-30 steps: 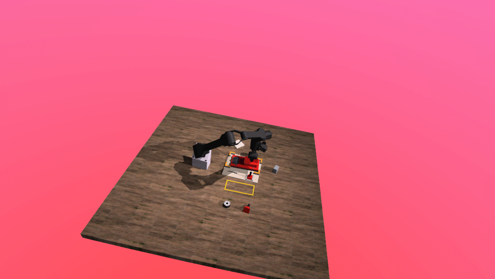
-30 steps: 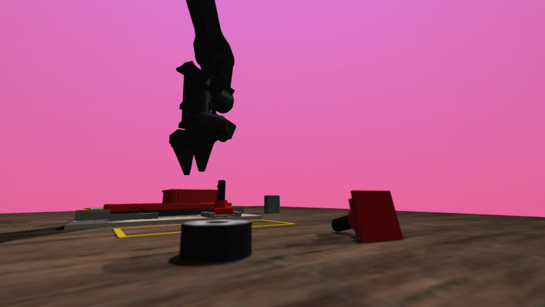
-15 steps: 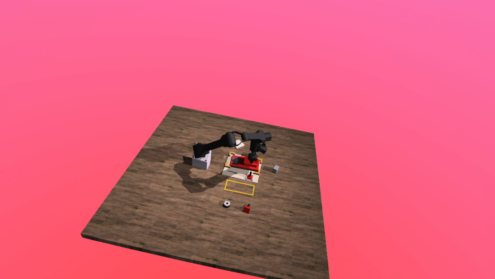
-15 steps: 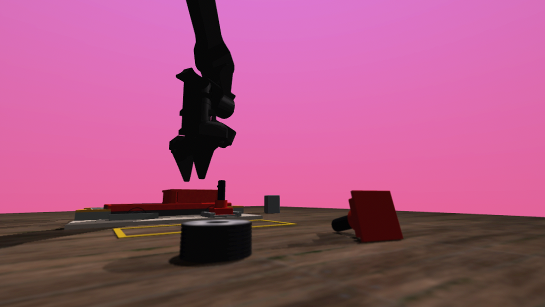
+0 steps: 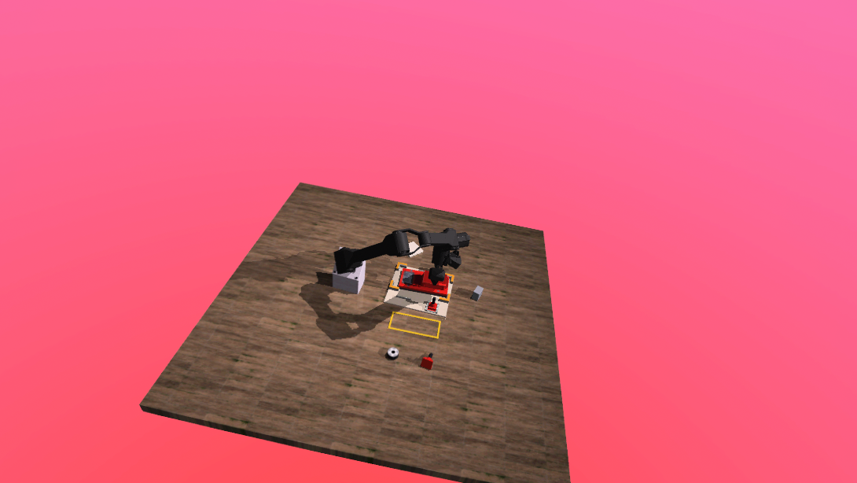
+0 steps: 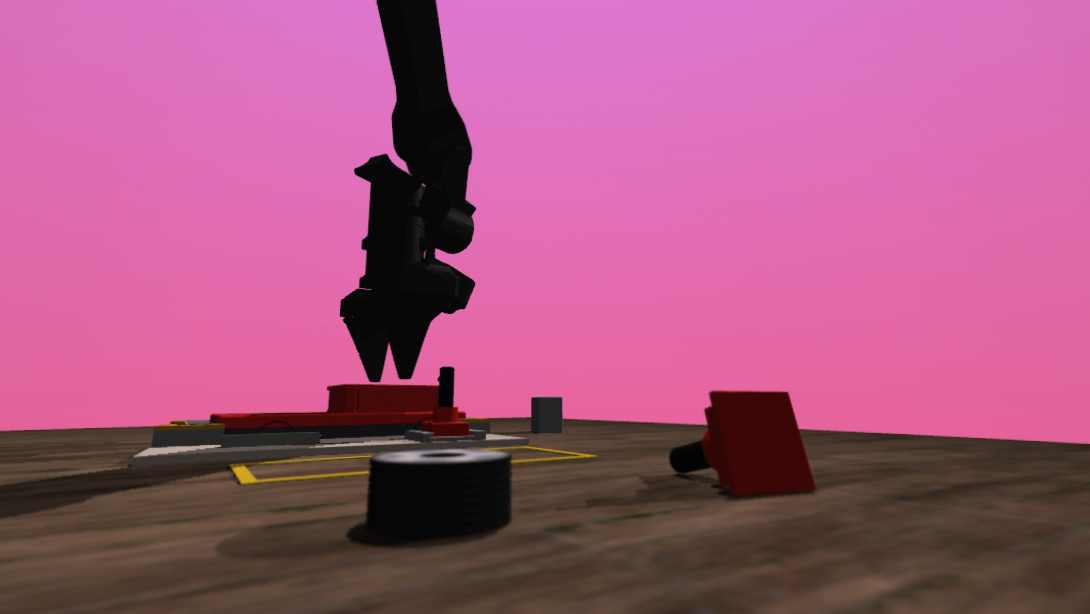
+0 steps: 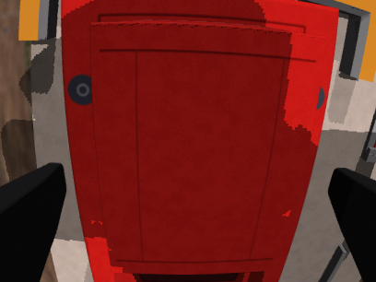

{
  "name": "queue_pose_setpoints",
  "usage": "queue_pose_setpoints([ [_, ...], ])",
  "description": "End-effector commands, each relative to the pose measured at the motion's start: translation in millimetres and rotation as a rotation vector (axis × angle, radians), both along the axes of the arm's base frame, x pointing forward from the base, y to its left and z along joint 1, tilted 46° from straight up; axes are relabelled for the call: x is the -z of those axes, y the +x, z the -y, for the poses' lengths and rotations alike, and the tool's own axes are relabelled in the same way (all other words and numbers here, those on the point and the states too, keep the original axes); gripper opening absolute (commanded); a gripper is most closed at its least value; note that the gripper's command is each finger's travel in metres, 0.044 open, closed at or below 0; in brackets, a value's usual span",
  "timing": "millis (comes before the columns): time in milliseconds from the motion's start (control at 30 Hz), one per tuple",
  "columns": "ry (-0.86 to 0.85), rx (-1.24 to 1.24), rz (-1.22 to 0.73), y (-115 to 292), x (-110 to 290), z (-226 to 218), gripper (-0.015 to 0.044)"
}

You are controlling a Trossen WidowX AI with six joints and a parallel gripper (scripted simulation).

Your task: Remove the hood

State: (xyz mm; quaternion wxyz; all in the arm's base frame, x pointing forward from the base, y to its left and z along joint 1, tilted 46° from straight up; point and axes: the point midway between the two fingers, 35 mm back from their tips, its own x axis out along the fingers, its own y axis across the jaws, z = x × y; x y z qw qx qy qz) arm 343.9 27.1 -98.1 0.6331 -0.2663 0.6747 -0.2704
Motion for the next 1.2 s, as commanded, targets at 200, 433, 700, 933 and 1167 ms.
queue_pose_setpoints([
  [200,-0.005,-0.006,-0.007,-1.7,3.2,3.5,0.0440],
  [433,-0.005,-0.006,-0.007,-1.9,5.6,6.0,0.0440],
  [700,-0.005,-0.006,-0.007,-2.1,8.4,8.8,0.0440],
  [933,-0.006,-0.006,-0.007,-2.3,10.8,11.3,0.0440],
  [1167,-0.006,-0.006,-0.007,-2.6,13.2,13.8,0.0440],
])
